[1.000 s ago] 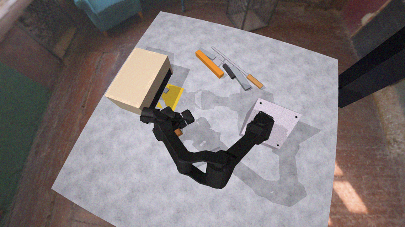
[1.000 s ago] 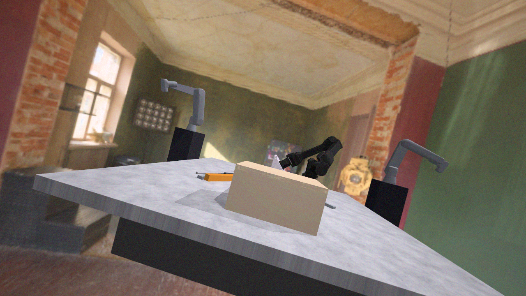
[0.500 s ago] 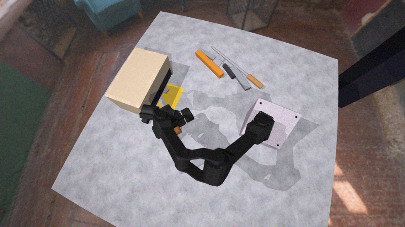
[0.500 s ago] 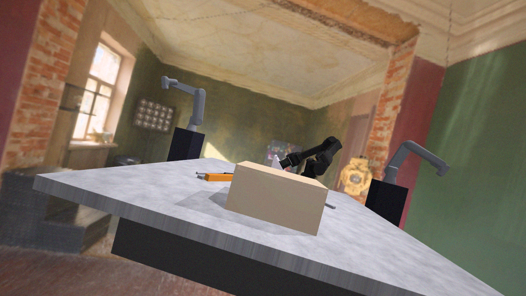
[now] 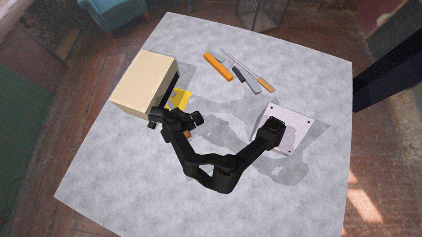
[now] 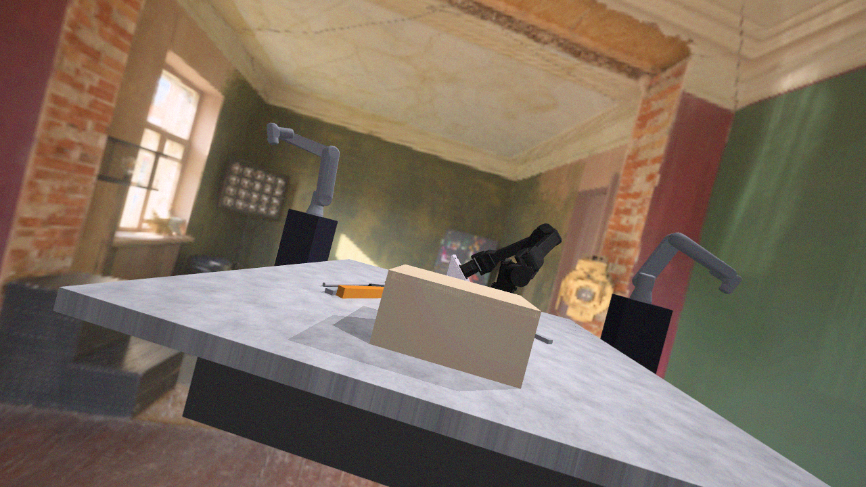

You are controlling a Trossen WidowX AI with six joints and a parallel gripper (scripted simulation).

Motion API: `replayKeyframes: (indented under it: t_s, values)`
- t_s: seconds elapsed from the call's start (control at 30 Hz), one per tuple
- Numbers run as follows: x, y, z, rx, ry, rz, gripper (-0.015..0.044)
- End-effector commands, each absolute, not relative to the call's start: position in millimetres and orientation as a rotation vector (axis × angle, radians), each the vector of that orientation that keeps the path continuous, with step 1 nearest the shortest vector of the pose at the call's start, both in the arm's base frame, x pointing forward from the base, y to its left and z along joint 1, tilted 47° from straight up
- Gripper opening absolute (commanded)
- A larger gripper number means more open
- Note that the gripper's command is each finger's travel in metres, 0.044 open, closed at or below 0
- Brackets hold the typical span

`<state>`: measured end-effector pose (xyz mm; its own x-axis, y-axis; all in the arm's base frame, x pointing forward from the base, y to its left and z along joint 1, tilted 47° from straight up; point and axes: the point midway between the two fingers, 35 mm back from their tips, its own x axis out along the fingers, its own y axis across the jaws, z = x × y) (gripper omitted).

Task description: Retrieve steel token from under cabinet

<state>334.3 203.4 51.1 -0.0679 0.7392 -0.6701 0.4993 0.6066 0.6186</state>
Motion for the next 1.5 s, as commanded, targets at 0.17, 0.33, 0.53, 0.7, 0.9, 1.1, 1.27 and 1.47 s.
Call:
replayKeyframes:
  t_s: [0.17, 0.33, 0.53, 0.7, 0.9, 1.1, 1.27, 1.47]
  values:
    - [327, 196, 42, 1.016, 1.726, 0.255, 0.0000]
    - [325, 194, 40, 1.016, 1.727, 0.255, 0.0000]
    - [325, 194, 40, 1.016, 1.727, 0.255, 0.0000]
    - [325, 194, 40, 1.016, 1.727, 0.255, 0.0000]
    - [321, 196, 43, 1.016, 1.727, 0.254, 0.0000]
    - [315, 199, 47, 1.016, 1.727, 0.254, 0.0000]
    - [309, 202, 50, 1.016, 1.727, 0.254, 0.0000]
    - [302, 204, 54, 1.017, 1.728, 0.255, 0.0000]
